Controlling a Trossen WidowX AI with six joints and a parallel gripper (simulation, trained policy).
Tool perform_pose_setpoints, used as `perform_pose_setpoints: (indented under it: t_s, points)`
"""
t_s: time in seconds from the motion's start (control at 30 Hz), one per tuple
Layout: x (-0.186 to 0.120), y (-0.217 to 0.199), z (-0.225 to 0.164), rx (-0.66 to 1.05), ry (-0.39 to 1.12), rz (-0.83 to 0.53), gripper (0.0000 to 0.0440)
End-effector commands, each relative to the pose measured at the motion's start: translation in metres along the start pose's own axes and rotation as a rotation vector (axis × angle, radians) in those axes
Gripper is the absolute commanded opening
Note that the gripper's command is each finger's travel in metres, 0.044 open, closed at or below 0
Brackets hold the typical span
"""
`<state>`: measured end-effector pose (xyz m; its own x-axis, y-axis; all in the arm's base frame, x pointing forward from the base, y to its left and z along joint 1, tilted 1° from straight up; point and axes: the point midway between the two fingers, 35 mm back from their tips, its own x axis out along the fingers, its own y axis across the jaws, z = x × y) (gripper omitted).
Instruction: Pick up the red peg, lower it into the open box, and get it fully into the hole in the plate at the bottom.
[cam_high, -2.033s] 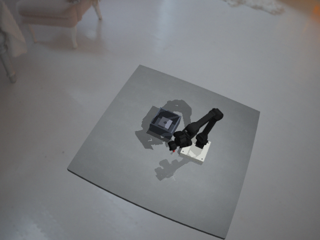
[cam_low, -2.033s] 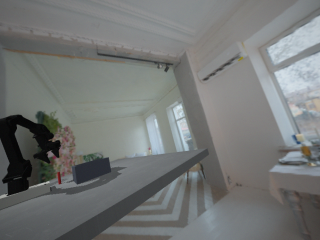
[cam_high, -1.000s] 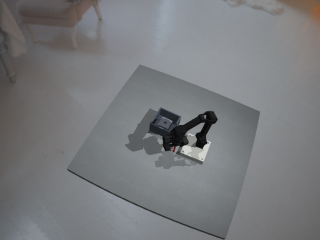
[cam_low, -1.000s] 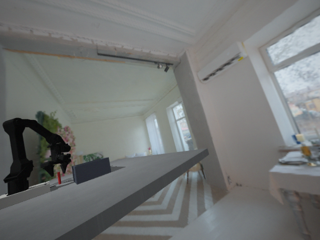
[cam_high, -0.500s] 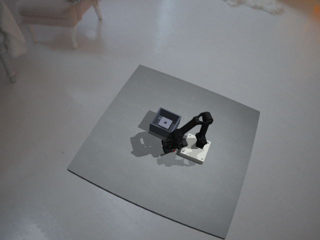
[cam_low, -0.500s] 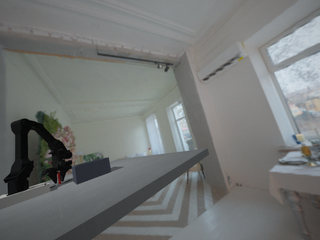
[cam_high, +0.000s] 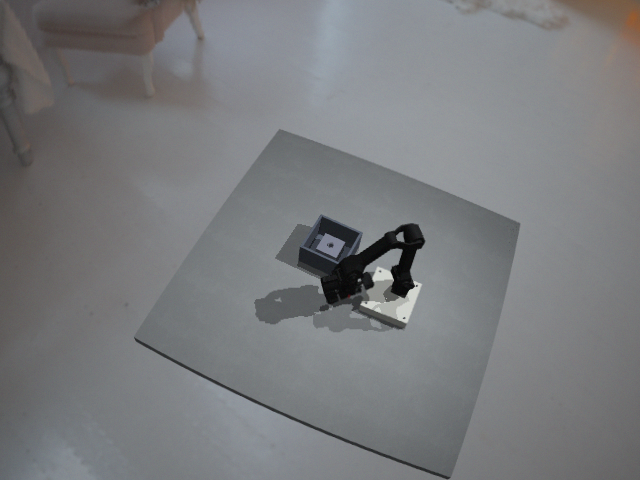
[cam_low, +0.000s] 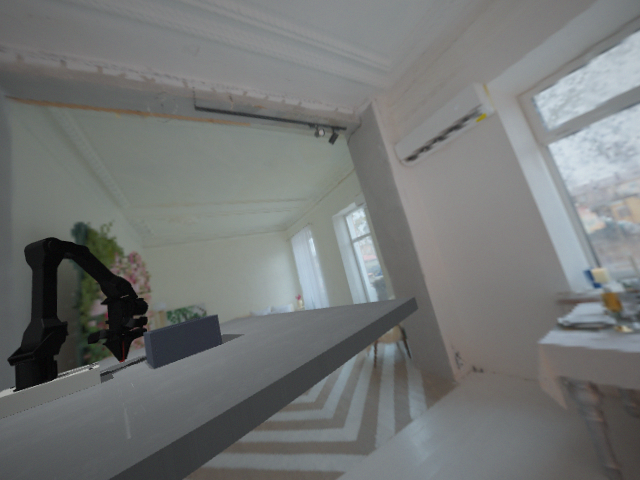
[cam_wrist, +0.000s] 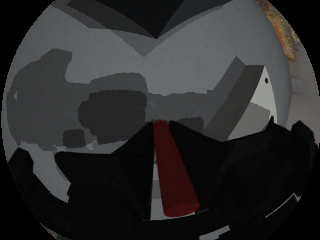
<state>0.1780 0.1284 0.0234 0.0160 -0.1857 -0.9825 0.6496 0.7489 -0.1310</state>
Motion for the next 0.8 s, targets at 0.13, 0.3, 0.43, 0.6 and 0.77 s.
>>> perform_pose_setpoints:
  t_s: [0.13, 0.3, 0.43, 0.6, 0.77]
  points:
    - [-0.035, 0.002, 0.022, 0.010, -0.061, 0.030, 0.0000]
    - [-0.058, 0.003, 0.039, 0.048, -0.098, 0.052, 0.0000]
    - [-0.073, 0.001, 0.055, 0.093, -0.125, 0.061, 0.0000]
    - [-0.082, -0.002, 0.078, 0.160, -0.156, 0.068, 0.0000]
    - [-0.087, -0.005, 0.103, 0.223, -0.184, 0.074, 0.0000]
